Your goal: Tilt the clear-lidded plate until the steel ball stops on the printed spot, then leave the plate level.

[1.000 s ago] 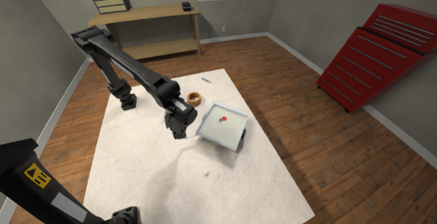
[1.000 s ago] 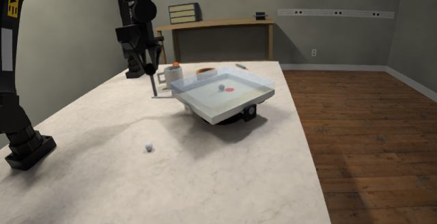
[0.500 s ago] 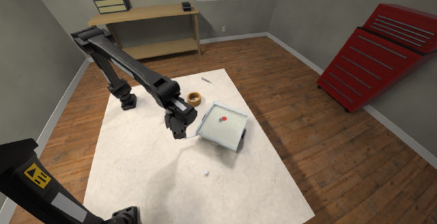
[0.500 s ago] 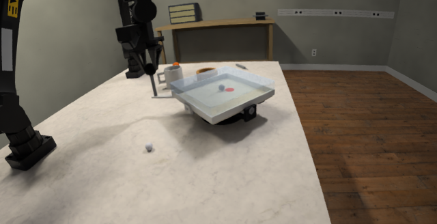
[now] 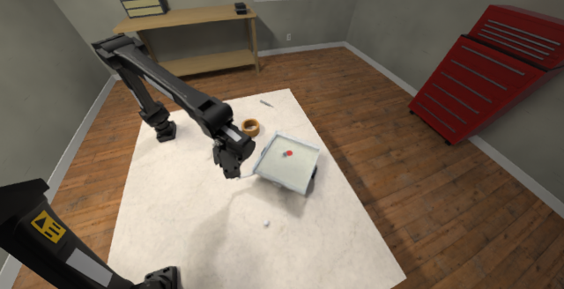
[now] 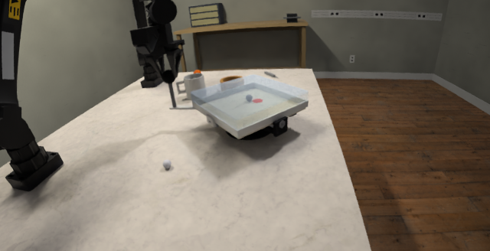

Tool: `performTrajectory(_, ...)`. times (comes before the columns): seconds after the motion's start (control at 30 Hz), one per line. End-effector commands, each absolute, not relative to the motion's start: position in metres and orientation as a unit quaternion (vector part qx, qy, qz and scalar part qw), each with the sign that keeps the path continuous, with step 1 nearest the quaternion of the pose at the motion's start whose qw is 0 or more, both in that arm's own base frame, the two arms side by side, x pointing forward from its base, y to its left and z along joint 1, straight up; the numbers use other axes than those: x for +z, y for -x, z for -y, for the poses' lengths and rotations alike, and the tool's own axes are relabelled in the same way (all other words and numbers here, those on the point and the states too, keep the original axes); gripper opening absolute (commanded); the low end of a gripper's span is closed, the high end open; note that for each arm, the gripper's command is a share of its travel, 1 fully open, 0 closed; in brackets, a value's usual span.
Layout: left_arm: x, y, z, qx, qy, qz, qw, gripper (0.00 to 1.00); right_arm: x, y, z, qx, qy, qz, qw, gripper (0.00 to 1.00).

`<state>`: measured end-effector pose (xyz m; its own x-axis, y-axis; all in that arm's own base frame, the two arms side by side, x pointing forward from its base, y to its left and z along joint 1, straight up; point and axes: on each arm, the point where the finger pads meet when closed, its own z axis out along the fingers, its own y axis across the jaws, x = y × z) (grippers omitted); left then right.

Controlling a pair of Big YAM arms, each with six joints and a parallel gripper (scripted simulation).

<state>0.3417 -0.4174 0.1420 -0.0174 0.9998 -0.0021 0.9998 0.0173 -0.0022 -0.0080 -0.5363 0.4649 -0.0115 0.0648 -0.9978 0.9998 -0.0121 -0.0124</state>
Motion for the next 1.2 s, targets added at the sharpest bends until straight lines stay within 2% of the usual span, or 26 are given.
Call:
performTrajectory(0.0,0.157,-0.363,0.426,0.0,-0.702,-0.712,0.017,0.0,0.501,0.015,0.545,-0.507,-0.507,-0.493,0.493,1.0)
performTrajectory(0.13,0.153,-0.36,0.438,-0.002,-0.706,-0.708,0.029,0.0,0.501,0.015,0.545,-0.507,-0.507,-0.493,0.493,1.0)
performTrajectory(0.17,0.127,-0.341,0.426,0.001,-0.708,-0.706,0.0,0.0,0.501,0.015,0.545,-0.507,-0.507,-0.493,0.493,1.0)
performTrajectory(0.3,0.146,-0.352,0.447,-0.004,-0.703,-0.71,0.029,0.0,0.501,0.015,0.545,-0.507,-0.507,-0.493,0.493,1.0)
performTrajectory(0.8,0.142,-0.35,0.452,-0.005,-0.702,-0.711,0.029,0.0,0.501,0.015,0.545,-0.507,-0.507,-0.493,0.493,1.0)
performTrajectory(0.93,0.12,-0.337,0.434,-0.002,-0.705,-0.709,0.0,0.0,0.501,0.015,0.545,-0.507,-0.507,-0.493,0.493,1.0)
performTrajectory(1.17,0.122,-0.342,0.426,-0.002,-0.707,-0.708,-0.001,0.0,0.501,0.015,0.545,-0.507,-0.507,-0.493,0.493,1.0)
